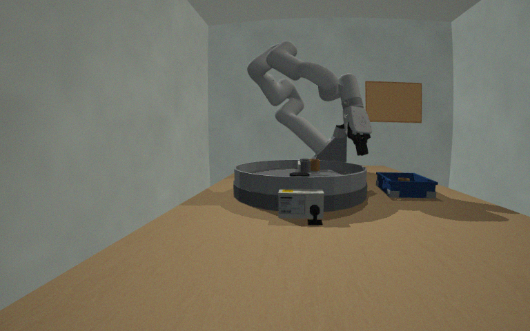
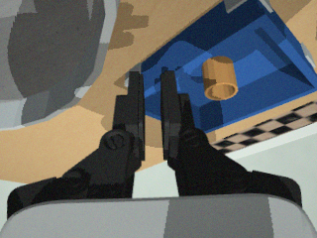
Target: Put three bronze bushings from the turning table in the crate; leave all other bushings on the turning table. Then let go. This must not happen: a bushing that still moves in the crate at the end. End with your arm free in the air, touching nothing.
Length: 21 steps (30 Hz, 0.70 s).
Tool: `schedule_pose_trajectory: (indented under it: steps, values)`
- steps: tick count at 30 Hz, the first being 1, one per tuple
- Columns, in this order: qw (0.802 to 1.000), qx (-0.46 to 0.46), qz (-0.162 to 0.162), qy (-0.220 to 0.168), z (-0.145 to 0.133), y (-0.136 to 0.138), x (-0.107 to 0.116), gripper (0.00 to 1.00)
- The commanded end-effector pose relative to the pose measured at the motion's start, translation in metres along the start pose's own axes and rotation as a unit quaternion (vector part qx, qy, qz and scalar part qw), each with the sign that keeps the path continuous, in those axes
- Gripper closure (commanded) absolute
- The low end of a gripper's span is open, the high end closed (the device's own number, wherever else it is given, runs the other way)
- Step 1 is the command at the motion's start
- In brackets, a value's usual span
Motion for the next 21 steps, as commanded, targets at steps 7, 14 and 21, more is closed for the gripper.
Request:
schedule_pose_trajectory:
  steps: [7, 14, 21]
  values:
    - [0.994, -0.048, 0.021, -0.1, 0.083, -0.034, 0.02, 0.9]
    - [0.987, -0.071, 0.031, -0.142, 0.124, -0.05, 0.029, 0.9]
    - [0.98, -0.089, 0.037, -0.173, 0.154, -0.063, 0.034, 0.9]
Point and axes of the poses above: the point where the finger pads meet when closed, its own x axis back along the fingers, its own y axis across the jaws, z = x × y, the point moved 10 cm from there along x, back along the fingers, and after that the axes turned 2 degrees about x, right-handed, at the moved point
